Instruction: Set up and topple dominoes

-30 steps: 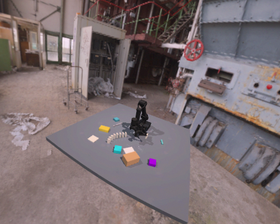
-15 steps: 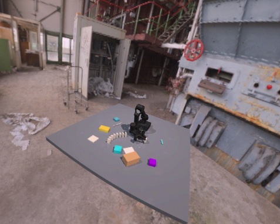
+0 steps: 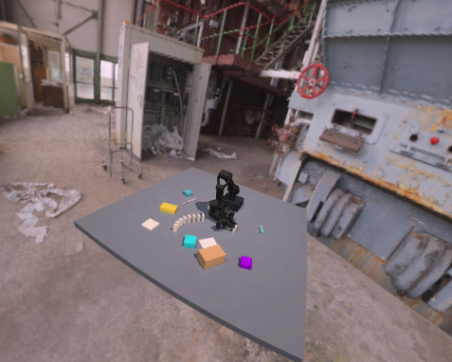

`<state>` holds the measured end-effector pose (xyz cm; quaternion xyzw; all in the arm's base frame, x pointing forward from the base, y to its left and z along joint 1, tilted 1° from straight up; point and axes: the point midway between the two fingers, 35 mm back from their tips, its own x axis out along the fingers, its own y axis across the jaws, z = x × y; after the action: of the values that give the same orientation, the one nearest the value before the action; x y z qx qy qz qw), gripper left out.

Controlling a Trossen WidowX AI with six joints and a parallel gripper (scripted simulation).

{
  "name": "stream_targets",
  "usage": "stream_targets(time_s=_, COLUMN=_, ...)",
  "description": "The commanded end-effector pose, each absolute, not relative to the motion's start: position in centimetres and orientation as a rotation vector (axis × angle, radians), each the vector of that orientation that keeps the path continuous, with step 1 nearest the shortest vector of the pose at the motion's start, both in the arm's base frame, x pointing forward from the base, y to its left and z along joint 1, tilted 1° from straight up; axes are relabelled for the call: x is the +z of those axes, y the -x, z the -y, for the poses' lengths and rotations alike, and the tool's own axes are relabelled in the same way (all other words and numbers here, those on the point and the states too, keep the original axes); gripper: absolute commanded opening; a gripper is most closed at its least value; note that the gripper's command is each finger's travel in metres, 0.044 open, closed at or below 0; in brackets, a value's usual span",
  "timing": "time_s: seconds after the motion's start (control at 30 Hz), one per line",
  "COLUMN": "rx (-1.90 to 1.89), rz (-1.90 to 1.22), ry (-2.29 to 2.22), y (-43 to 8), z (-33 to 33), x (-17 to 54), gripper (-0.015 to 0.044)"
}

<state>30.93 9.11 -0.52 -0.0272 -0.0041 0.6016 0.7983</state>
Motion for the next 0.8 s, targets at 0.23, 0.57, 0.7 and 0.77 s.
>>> stream_targets(time_s=0.23, rx=1.288, rz=0.013, ry=0.065, y=-31.0, z=-9.1, x=-0.5, gripper=0.0396)
stream_targets(time_s=0.57, rx=1.29, rz=0.01, ry=0.061, y=-31.0, z=-9.0, x=3.3, gripper=0.044)
stream_targets(time_s=0.7, rx=1.291, rz=0.009, ry=0.059, y=-30.9, z=-9.1, x=4.5, gripper=0.044)
stream_targets(time_s=0.77, rx=1.268, rz=-0.015, ry=0.055, y=-31.8, z=-9.2, x=4.4, gripper=0.044)
